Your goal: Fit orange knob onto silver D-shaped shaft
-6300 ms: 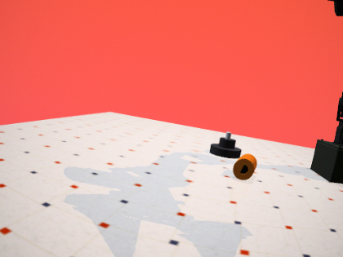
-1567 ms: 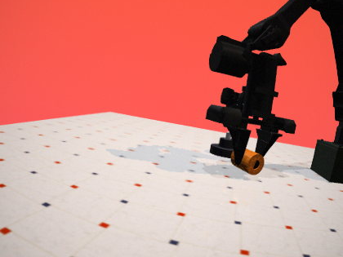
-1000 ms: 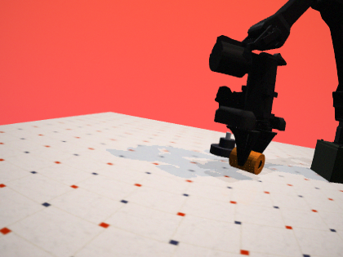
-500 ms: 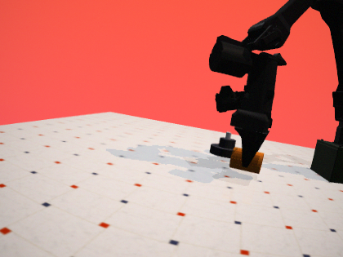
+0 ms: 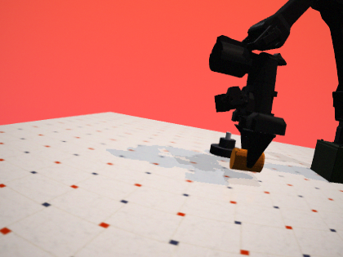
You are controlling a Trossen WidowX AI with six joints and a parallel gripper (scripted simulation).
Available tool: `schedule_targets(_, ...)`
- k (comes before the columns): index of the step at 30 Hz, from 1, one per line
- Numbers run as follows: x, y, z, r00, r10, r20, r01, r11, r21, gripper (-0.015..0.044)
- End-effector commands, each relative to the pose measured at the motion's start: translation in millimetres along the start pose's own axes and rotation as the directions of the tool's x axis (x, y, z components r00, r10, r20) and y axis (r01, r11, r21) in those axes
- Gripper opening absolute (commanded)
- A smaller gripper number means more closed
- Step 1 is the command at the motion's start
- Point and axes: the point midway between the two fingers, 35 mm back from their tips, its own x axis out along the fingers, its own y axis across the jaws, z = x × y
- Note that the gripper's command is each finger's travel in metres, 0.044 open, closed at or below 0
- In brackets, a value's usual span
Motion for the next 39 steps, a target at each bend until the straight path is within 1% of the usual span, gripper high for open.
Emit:
schedule_targets(1,-1.2,0.0,0.4,1.000,-0.001,0.002,0.001,0.999,-0.032,0.0179)
schedule_targets(4,-1.2,0.0,0.4,1.000,-0.001,0.002,0.001,0.997,-0.081,0.0179)
schedule_targets(10,-1.2,0.0,0.4,1.000,-0.001,0.002,0.002,0.960,-0.278,0.0179)
schedule_targets(19,-1.2,-0.1,0.4,1.000,-0.001,0.002,0.002,0.834,-0.551,0.0179)
schedule_targets(21,-1.2,-0.1,0.3,1.000,-0.001,0.002,0.002,0.810,-0.587,0.0179)
schedule_targets(26,-1.2,-0.1,0.3,1.000,-0.001,0.002,0.003,0.794,-0.608,0.0179)
schedule_targets(32,-1.2,-0.1,0.3,1.000,-0.001,0.002,0.003,0.660,-0.751,0.0179)
schedule_targets(39,-1.2,-0.1,0.3,1.000,-0.001,0.002,0.003,0.465,-0.885,0.0179)
